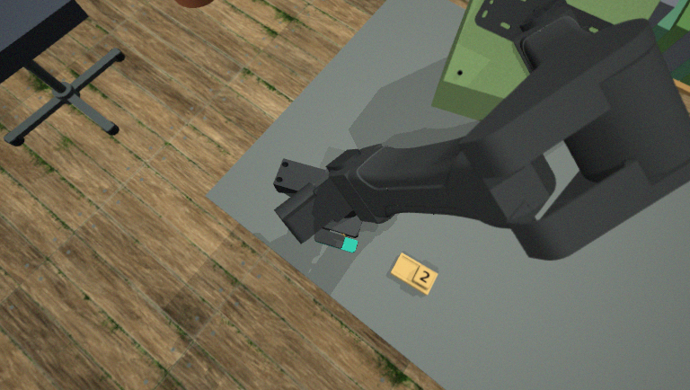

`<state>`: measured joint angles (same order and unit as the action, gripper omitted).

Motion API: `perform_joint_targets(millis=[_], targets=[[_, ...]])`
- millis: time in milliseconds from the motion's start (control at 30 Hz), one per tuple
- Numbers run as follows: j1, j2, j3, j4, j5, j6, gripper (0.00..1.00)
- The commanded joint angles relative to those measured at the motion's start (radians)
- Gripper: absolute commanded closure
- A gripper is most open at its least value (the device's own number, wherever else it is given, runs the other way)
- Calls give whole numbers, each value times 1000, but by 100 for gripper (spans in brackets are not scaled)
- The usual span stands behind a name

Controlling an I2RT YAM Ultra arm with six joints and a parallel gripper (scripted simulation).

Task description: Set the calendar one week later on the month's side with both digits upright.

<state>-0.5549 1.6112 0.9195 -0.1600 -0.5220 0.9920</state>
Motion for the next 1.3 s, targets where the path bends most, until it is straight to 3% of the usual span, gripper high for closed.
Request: perform_joint_targets(millis=[0, 267, 600, 633, 1267], targets=[[-10, -5, 3, -1, 0, 186, 0], [-11, -5, 4, -2, 0, 466, 0], [-11, -5, 4, -2, 0, 616, 0], [-11, -5, 4, -2, 0, 616, 53], [-11, -5, 4, -2, 0, 616, 53]])
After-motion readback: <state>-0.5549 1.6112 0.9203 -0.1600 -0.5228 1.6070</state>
